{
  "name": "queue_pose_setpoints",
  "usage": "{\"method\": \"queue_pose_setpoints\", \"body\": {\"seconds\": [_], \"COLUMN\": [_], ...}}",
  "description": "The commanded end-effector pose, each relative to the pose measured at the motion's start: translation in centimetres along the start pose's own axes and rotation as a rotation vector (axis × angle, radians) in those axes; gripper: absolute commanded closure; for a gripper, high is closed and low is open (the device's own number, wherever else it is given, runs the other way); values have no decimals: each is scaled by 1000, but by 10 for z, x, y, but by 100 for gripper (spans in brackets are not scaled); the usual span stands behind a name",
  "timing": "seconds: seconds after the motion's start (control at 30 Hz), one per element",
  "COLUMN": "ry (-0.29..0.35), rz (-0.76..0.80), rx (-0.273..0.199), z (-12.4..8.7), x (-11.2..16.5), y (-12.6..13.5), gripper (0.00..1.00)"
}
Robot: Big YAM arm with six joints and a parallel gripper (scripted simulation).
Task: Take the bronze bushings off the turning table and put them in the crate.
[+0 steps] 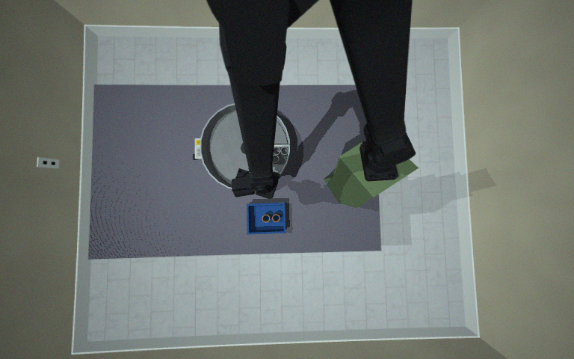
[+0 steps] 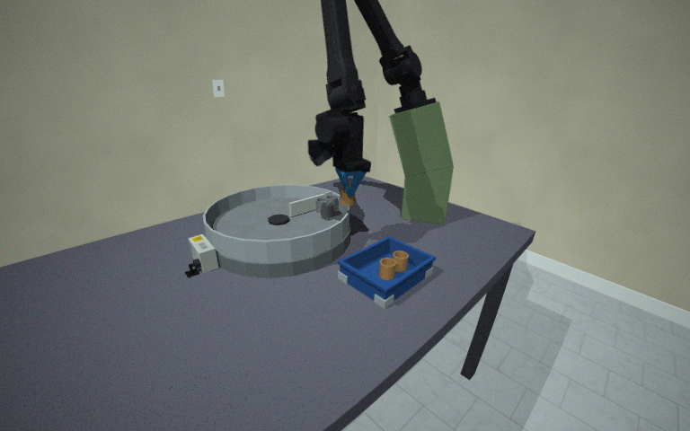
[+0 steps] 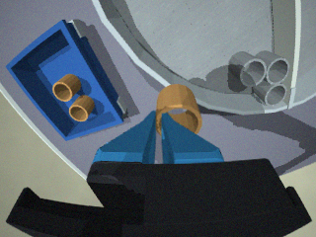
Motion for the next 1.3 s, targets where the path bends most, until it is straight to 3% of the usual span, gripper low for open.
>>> {"method": "queue_pose_setpoints", "body": {"seconds": [0.0,0.1,0.17,0.4,0.6,0.73,0.77,0.83,0.93,1.0,1.27], "ry": [-11,-13,-13,-16,-17,-18,-27,-13,-17,-28,-28], "rz": [49,50,50,51,51,51,90,81,54,60,68], "rx": [-11,-14,-14,-21,-24,-24,-38,-16,-25,-45,-44], "z": [-3,-4,-4,-7,-8,-9,-17,-4,-9,-16,-16], "x": [1,4,4,11,15,16,-3,4,16,11,6], "y": [43,81,81,160,200,207,204,205,215,218,216], "gripper": [100,100,100,100,100,100,100,100,100,100,100]}}
Point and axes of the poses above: the point where the finger pads meet when closed, its own z axis out along the fingers, its own y axis across the jaws, x = y × z, the point moved 9 cm from there along -z, back along the fingers, and after that the axes turned 10 degrees about z, right-handed, at the moved point
